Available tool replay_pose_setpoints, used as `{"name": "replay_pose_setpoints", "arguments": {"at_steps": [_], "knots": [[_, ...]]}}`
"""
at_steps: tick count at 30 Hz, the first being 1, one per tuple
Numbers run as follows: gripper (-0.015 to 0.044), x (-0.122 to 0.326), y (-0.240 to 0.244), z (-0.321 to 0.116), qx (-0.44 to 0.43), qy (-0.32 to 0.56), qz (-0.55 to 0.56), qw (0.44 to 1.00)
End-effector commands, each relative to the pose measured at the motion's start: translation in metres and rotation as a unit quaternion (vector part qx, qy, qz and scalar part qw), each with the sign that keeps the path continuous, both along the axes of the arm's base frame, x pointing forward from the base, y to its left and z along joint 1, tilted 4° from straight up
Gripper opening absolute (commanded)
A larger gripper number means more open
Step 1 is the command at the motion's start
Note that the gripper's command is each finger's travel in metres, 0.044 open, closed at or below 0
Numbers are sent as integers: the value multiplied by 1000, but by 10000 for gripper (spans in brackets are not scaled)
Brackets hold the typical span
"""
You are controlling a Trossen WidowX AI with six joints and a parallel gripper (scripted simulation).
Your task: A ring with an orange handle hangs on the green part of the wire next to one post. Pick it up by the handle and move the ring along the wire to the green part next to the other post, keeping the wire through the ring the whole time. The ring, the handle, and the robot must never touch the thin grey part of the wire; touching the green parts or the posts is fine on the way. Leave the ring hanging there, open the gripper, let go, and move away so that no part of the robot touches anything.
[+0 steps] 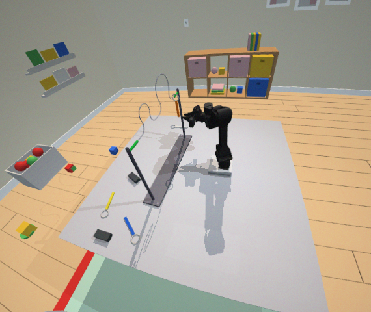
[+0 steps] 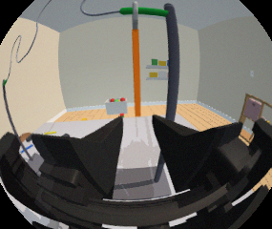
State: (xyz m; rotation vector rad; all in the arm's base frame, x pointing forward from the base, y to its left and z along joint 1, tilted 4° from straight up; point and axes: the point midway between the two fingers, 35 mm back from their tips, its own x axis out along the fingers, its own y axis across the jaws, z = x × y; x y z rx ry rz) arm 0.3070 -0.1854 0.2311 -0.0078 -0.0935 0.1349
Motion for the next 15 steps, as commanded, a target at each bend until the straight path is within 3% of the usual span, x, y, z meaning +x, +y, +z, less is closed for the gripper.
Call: {"name": "replay_pose_setpoints", "arguments": {"at_steps": [1, 15], "knots": [[160, 7, -1, 0, -1, 0, -2, 1000], [160, 29, 0, 3, -1, -1, -2, 1000]]}}
